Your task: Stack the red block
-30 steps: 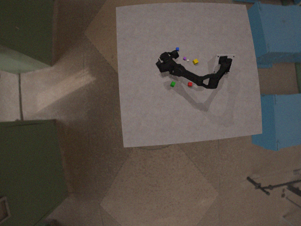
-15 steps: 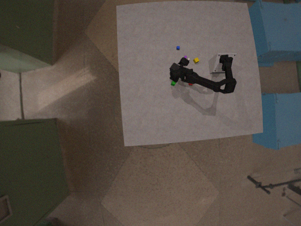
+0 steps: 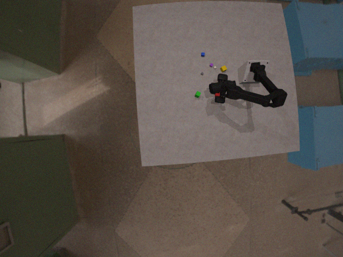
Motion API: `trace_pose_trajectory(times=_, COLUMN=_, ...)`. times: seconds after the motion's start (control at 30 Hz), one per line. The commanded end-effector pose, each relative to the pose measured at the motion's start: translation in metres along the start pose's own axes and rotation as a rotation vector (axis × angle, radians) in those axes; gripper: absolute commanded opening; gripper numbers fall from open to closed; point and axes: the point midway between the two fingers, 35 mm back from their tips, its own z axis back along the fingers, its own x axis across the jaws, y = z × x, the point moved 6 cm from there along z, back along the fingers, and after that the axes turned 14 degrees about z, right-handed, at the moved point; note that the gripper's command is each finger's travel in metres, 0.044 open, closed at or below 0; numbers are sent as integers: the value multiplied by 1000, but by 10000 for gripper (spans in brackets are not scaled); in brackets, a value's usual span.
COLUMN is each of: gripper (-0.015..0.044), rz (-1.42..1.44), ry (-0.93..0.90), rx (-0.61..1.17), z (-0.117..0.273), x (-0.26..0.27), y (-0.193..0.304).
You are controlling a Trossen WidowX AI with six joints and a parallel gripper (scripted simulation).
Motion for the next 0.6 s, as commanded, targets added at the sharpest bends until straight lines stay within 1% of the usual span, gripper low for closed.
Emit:
trace_pose_trajectory(times=0.0, gripper=440, rz=58, ry=-62, rx=19, z=4, x=9, y=13)
trace_pose_trajectory(times=0.23, gripper=440, rz=59, ry=-62, rx=19, z=0, x=9, y=13)
trace_pose_trajectory(times=0.47, gripper=440, rz=58, ry=-63, rx=19, z=-36, x=12, y=14)
trace_pose_trajectory(times=0.57, gripper=440, rz=58, ry=-64, rx=19, z=-40, x=13, y=15)
